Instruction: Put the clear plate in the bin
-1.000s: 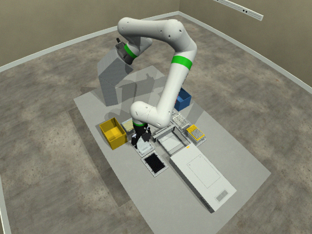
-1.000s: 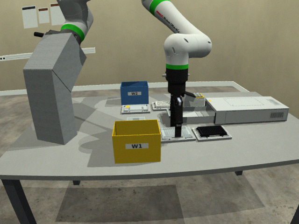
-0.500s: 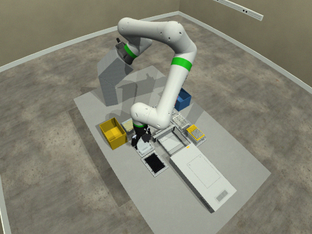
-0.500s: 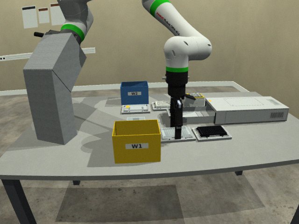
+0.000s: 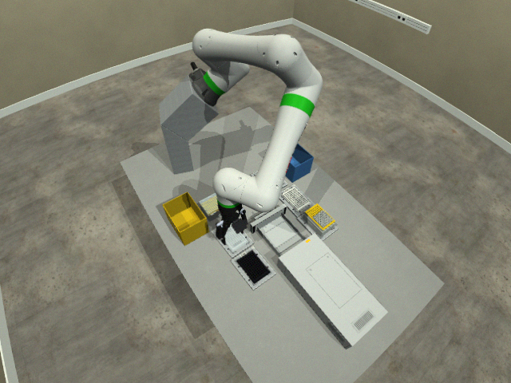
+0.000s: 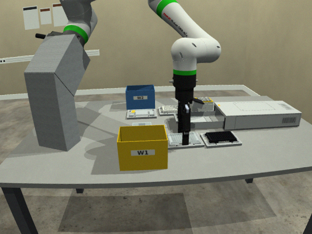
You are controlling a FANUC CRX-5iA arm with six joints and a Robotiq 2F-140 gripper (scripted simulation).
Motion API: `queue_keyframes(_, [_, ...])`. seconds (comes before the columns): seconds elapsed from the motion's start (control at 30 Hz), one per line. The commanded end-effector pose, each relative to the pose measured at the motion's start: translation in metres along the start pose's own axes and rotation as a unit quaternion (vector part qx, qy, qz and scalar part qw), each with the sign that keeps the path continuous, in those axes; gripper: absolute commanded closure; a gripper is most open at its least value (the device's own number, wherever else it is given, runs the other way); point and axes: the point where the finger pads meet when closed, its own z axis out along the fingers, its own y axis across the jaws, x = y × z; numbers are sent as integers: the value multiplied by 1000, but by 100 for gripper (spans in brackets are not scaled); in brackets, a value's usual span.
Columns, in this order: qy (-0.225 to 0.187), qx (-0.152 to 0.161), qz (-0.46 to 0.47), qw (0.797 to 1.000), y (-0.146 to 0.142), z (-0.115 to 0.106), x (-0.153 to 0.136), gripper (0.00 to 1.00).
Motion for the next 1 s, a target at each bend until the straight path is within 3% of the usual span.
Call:
queue_keyframes(0.0, [1, -1, 0, 1000, 1, -1, 1, 36])
queue_keyframes(0.4, [1, -1, 0, 1000, 1, -2, 1, 41])
queue_keyframes(0.43, [1, -1, 0, 1000, 1, -2, 1, 90])
queue_keyframes(0.97, [1, -1, 0, 1000, 1, -3, 1, 90])
